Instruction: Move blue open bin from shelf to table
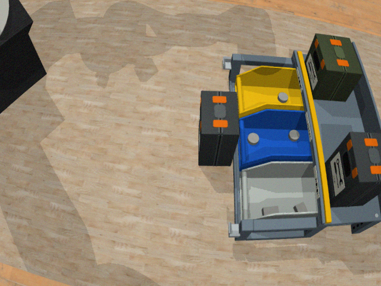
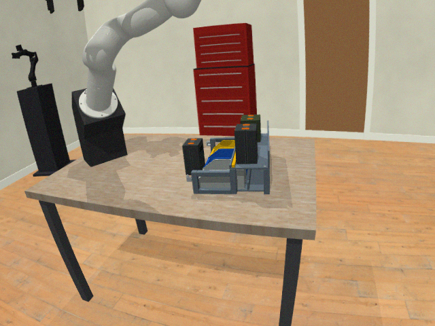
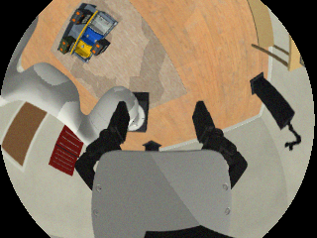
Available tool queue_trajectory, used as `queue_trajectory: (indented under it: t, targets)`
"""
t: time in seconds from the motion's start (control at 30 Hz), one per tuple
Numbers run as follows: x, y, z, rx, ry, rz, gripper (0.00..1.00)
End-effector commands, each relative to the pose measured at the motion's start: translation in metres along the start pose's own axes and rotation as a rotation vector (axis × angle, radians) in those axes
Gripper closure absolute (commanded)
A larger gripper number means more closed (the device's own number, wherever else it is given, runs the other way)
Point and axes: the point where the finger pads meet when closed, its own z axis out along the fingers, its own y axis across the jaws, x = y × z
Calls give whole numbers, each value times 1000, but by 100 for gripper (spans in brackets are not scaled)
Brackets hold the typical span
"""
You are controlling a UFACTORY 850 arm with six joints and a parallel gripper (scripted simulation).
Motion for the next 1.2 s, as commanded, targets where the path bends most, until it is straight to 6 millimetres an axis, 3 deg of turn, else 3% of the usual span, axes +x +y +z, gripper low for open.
queue_trajectory:
  t: [0.0,0.4,0.57,0.97,1.17]
  targets:
    - [0,0,0,0,-1,219,0]
    - [0,0,0,0,-1,219,0]
    - [0,0,0,0,-1,478,0]
    - [0,0,0,0,-1,478,0]
    - [0,0,0,0,-1,736,0]
